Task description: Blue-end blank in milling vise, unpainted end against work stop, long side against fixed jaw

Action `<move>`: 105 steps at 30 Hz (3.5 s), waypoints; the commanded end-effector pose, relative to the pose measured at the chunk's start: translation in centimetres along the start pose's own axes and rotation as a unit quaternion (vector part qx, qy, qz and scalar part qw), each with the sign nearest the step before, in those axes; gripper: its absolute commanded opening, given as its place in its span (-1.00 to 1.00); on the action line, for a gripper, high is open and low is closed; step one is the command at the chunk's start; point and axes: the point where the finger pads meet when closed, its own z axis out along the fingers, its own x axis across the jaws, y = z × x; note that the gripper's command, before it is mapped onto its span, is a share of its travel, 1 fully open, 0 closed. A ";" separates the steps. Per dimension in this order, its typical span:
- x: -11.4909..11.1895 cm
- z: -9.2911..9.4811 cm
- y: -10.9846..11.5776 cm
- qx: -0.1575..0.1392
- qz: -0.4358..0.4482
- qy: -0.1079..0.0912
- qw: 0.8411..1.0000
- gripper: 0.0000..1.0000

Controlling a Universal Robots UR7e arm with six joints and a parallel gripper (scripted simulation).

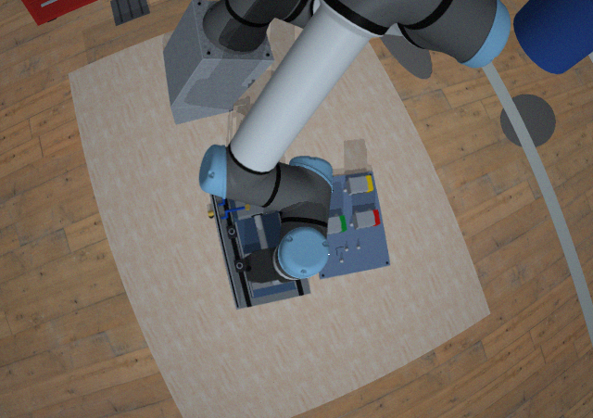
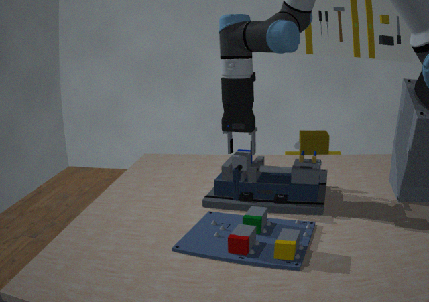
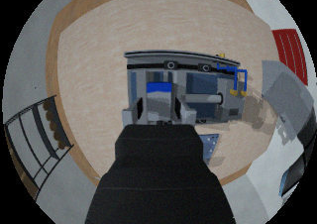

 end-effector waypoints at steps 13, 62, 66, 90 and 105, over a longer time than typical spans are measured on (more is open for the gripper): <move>-0.1 -0.4 -0.1 0.001 0.000 -0.001 1.000 1.00; 0.0 -6.8 -0.2 0.001 0.000 -0.001 1.000 1.00; -0.1 -7.3 -0.2 0.001 0.000 -0.003 1.000 1.00; 0.0 -9.8 -0.3 0.001 0.000 -0.001 1.000 1.00; 0.0 -9.2 -0.2 0.001 0.000 -0.001 1.000 1.00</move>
